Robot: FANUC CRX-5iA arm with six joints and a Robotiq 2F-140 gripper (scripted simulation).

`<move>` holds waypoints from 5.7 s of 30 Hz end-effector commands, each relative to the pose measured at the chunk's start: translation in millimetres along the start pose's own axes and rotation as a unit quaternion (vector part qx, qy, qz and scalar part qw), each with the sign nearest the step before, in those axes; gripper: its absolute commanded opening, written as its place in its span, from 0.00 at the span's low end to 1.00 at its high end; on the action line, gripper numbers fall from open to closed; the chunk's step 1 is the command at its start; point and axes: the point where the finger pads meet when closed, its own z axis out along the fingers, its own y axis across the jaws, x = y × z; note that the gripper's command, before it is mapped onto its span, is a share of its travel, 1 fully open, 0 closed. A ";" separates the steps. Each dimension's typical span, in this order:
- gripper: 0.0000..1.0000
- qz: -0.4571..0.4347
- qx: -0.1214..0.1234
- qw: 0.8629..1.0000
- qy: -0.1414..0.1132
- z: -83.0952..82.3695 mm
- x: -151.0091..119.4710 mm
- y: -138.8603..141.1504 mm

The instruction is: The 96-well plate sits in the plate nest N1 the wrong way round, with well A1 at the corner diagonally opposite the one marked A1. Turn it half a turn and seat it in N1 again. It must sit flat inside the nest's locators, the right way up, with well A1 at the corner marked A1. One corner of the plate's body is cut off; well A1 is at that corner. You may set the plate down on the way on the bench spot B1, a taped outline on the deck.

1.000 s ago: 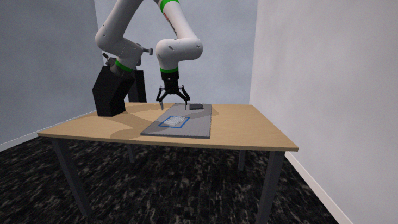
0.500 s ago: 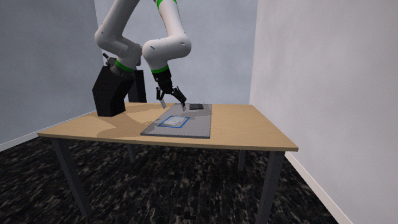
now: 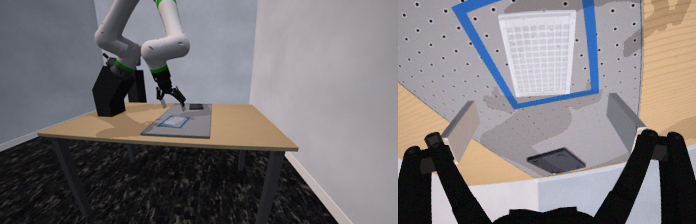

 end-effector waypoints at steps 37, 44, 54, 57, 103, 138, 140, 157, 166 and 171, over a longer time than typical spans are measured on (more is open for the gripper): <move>1.00 0.000 0.000 1.000 0.000 22.5 10.7 -0.1; 1.00 0.000 0.000 1.000 0.000 33.1 15.6 -0.1; 1.00 0.000 0.000 1.000 0.000 45.2 21.2 -0.1; 1.00 0.000 0.000 1.000 0.000 49.7 23.3 -0.1; 0.00 0.000 0.000 1.000 0.000 56.5 26.5 -0.1; 0.00 0.000 0.000 1.000 0.000 17.2 8.2 -0.1; 0.00 0.000 0.000 1.000 0.000 15.7 7.5 -0.1; 0.00 0.000 0.000 1.000 0.000 -0.1 0.1 -0.1; 0.00 0.000 0.000 1.000 0.000 -0.1 0.1 -0.1; 0.00 -0.030 -0.014 0.999 0.000 2.5 -6.0 0.4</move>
